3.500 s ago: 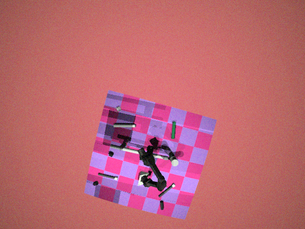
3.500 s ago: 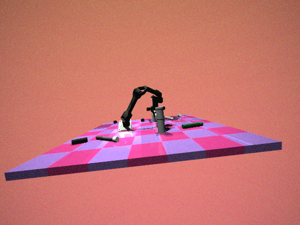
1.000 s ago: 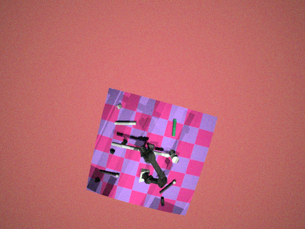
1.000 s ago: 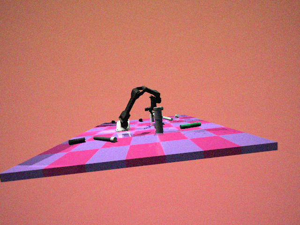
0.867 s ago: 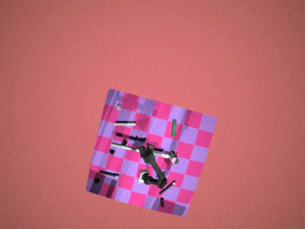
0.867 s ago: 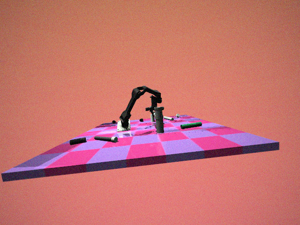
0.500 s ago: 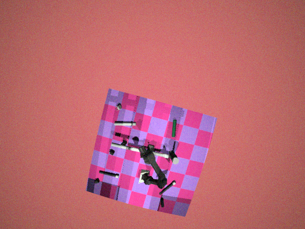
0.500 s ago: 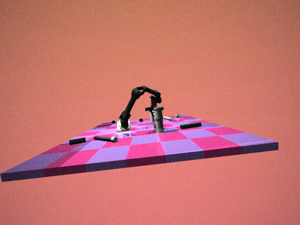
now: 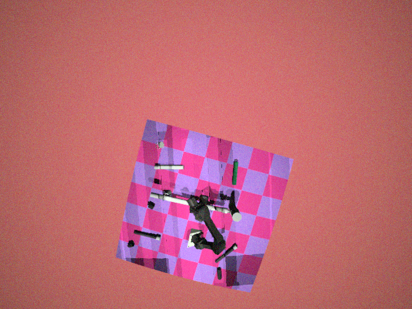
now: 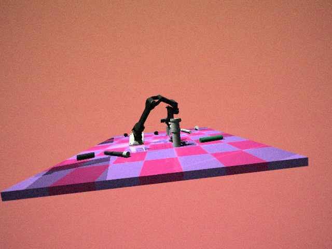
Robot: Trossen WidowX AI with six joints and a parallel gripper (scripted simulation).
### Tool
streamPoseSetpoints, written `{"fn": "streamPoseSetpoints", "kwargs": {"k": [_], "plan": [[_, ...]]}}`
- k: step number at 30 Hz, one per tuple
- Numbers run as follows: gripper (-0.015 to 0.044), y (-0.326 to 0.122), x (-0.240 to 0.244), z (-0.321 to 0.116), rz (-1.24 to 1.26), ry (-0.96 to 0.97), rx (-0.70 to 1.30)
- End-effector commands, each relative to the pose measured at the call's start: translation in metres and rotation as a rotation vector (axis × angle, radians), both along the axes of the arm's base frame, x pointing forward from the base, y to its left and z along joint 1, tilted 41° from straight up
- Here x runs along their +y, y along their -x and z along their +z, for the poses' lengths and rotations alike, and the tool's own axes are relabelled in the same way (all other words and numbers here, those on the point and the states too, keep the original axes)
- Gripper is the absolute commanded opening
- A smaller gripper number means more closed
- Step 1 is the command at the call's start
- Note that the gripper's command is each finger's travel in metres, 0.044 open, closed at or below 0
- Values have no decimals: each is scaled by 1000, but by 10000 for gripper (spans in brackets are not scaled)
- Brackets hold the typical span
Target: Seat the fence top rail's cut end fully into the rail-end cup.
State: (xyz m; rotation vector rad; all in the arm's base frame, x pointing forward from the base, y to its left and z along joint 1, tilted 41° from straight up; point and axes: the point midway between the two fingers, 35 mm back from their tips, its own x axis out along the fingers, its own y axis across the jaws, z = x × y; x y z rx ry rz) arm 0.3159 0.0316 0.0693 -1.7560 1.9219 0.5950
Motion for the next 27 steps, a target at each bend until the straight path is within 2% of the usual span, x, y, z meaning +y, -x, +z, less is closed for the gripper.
{"fn": "streamPoseSetpoints", "kwargs": {"k": [1, 6, 27], "plan": [[0, -2, -2, 9, 11, 18, -3], [0, 0, 0, 0, 0, 0, 0], [0, -2, -4, 10, 0, 0, 0]]}}
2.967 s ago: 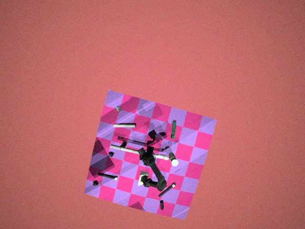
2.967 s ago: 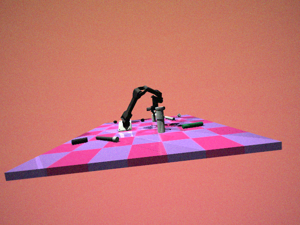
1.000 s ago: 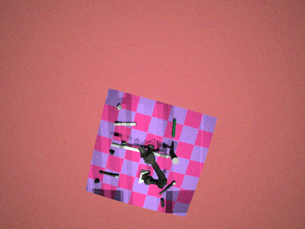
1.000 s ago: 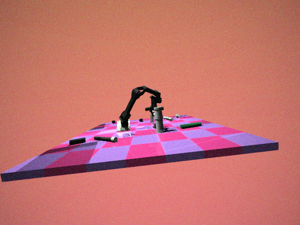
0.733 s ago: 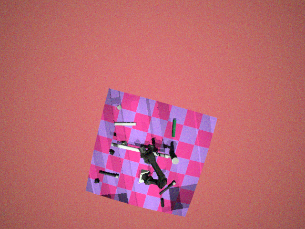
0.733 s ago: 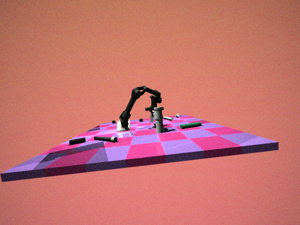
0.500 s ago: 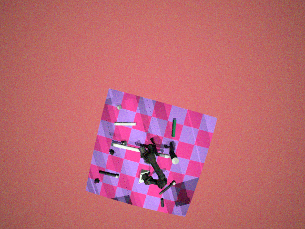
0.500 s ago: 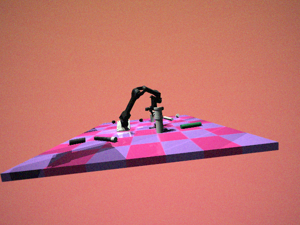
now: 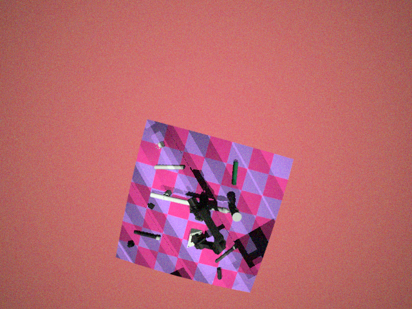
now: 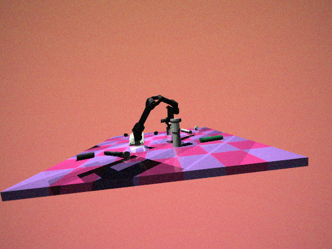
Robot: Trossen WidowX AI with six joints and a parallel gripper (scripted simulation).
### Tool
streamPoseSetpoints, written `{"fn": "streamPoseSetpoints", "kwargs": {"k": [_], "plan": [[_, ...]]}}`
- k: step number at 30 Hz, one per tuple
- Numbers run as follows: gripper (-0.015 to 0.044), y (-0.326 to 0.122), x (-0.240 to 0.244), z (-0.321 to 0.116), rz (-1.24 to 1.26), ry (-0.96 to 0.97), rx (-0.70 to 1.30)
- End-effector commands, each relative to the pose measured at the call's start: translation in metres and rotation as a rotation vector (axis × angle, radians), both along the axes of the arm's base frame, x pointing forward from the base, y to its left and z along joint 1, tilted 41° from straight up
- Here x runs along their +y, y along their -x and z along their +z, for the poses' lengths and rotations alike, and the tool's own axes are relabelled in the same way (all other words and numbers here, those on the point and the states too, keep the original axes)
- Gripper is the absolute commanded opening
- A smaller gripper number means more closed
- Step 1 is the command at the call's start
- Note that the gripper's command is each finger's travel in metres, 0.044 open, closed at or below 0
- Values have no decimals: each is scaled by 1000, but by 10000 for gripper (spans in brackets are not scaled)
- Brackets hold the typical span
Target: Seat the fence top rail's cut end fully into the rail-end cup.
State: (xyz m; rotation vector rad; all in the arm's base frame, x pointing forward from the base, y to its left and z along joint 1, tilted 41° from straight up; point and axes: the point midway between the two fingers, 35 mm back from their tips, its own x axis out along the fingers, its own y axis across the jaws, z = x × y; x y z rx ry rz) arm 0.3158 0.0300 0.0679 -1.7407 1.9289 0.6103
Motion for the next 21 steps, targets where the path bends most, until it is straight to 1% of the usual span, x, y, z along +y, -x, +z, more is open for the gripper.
{"fn": "streamPoseSetpoints", "kwargs": {"k": [1, 21], "plan": [[0, -2, -3, 11, 8, 10, -10], [0, -4, -9, 21, 8, 11, -10]]}}
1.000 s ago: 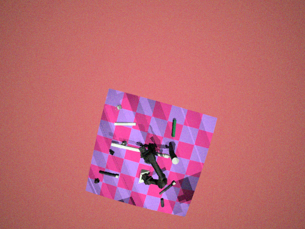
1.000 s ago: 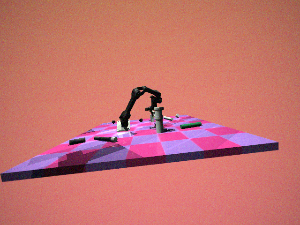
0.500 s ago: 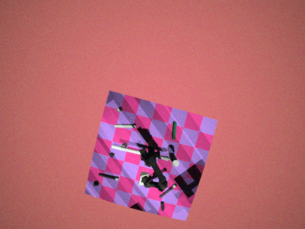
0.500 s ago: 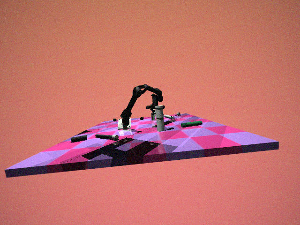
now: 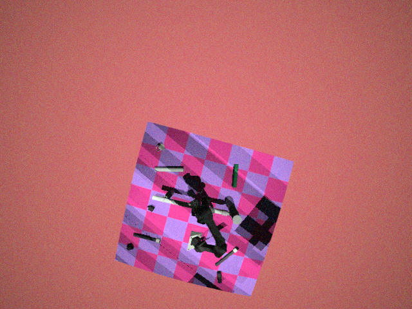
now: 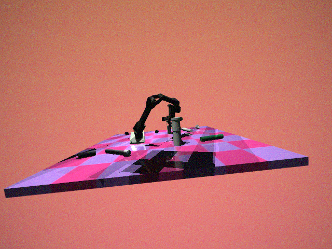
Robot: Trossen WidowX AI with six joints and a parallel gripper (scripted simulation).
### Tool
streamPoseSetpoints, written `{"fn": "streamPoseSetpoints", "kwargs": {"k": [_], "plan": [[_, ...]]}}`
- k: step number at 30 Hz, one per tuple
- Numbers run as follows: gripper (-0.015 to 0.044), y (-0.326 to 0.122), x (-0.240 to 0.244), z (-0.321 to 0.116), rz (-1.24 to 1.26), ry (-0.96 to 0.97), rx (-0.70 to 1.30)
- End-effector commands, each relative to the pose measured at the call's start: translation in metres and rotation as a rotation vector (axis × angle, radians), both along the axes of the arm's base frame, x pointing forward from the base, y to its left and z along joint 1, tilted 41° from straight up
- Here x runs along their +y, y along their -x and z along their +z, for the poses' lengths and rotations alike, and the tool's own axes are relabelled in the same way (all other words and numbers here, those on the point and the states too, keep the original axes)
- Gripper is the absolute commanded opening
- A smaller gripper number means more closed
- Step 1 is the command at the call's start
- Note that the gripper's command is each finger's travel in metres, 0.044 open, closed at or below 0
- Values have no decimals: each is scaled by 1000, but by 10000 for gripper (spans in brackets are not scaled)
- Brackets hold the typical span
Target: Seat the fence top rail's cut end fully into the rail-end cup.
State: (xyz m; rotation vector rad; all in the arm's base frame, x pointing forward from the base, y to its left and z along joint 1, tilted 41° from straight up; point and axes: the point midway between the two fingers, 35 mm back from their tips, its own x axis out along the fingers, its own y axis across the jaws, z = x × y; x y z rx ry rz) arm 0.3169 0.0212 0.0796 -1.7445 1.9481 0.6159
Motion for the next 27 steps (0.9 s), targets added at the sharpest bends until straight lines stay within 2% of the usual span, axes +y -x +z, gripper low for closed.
{"fn": "streamPoseSetpoints", "kwargs": {"k": [1, 27], "plan": [[0, -3, 0, 10, 11, 0, -25], [0, 0, -13, 18, 11, 1, -25]]}}
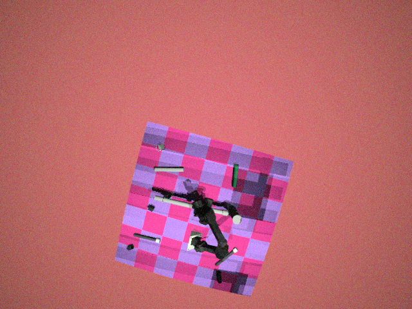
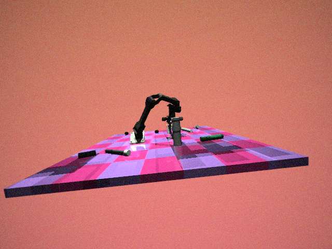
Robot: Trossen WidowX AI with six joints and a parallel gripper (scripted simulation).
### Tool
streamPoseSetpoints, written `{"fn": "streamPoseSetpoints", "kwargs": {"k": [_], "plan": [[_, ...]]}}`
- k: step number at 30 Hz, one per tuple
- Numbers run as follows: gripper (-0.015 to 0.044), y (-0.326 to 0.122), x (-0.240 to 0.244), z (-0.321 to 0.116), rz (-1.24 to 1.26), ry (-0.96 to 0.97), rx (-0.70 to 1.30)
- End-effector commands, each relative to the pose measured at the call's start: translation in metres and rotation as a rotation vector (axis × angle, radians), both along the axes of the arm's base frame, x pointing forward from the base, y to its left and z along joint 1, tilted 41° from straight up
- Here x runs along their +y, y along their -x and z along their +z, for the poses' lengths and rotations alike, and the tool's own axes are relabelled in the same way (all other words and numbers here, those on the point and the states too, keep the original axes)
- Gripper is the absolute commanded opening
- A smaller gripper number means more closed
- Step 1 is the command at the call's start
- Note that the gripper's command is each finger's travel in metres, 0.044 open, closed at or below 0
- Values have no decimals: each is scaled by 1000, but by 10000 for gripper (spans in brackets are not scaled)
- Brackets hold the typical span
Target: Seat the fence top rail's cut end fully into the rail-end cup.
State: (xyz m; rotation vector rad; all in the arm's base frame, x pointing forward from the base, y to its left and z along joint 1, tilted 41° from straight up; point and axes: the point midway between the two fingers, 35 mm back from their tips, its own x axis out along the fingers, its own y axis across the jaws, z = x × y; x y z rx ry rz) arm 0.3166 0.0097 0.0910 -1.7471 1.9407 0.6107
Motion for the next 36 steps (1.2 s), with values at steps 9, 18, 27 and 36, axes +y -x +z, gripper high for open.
{"fn": "streamPoseSetpoints", "kwargs": {"k": [9, 18, 27, 36], "plan": [[0, 0, -2, 1, 0, 0, 0], [157, 0, -2, 1, 0, 0, 0], [394, -1, 16, 3, 27, -14, -8], [440, 1, 54, 8, 86, -46, -23]]}}
